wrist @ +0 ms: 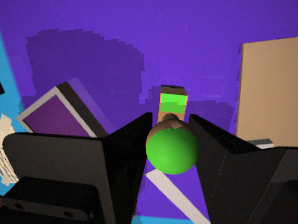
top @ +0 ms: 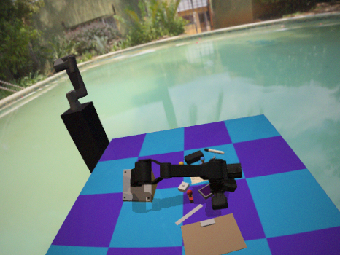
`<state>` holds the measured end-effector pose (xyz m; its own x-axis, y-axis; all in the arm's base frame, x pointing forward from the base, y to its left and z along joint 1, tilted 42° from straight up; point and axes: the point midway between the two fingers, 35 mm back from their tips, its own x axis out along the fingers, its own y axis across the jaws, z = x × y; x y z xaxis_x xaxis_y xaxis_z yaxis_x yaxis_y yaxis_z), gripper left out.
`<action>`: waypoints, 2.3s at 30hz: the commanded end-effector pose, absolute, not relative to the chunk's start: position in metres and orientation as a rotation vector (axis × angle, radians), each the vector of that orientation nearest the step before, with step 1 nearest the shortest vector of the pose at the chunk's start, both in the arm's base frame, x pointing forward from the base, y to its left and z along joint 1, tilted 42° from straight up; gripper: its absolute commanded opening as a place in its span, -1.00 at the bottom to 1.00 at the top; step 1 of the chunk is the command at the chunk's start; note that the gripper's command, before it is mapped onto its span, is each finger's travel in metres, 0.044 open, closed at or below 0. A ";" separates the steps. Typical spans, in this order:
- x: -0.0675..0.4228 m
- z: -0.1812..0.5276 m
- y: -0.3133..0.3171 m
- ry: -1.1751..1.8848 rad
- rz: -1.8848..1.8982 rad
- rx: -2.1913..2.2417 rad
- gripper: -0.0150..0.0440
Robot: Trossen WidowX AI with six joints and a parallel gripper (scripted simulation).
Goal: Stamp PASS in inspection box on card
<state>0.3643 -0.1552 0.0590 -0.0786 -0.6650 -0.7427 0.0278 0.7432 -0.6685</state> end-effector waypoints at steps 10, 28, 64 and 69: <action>0.366 0.064 -0.151 1.556 -0.623 -0.530 -0.49; 0.367 0.071 -0.145 1.556 -0.622 -0.529 -0.49; 0.369 0.084 -0.134 1.556 -0.621 -0.529 -0.49; 0.369 0.085 -0.132 1.556 -0.621 -0.529 -0.49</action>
